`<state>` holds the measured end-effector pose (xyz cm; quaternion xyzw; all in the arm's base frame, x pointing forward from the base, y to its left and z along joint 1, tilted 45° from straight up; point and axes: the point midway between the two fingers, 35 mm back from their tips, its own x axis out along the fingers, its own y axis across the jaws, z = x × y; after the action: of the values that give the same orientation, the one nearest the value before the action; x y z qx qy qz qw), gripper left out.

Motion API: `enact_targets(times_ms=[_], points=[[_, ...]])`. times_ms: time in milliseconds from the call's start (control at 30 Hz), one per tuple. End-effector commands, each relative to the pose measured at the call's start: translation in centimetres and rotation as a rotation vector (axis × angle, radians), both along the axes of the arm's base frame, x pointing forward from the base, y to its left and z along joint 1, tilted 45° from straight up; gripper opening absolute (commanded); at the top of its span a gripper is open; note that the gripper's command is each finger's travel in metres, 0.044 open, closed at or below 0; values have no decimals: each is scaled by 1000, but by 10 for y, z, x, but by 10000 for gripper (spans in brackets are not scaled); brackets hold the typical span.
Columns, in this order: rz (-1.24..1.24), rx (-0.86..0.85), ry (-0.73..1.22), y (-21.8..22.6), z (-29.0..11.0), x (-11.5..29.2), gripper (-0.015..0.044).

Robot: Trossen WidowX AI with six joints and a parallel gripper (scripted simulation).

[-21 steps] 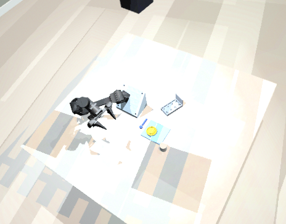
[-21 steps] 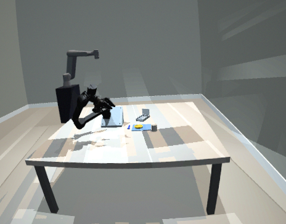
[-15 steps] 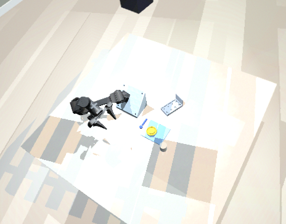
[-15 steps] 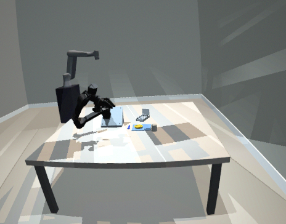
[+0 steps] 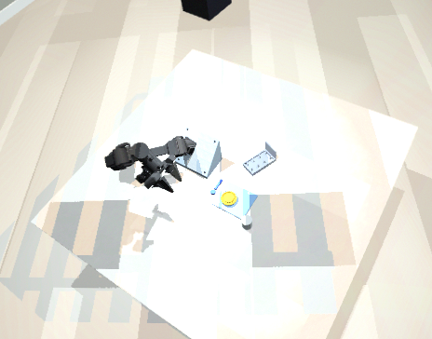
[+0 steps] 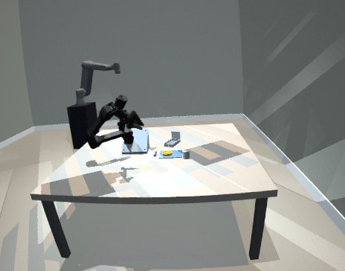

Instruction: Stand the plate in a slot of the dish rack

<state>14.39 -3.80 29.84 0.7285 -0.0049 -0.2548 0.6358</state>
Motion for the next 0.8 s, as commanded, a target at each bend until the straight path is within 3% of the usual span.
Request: enact_targets(times_ms=[0, 767], points=[[22, -91, 71, 7, -4, 9, 400], [183, -583, 484, 31, -36, 54, 400]])
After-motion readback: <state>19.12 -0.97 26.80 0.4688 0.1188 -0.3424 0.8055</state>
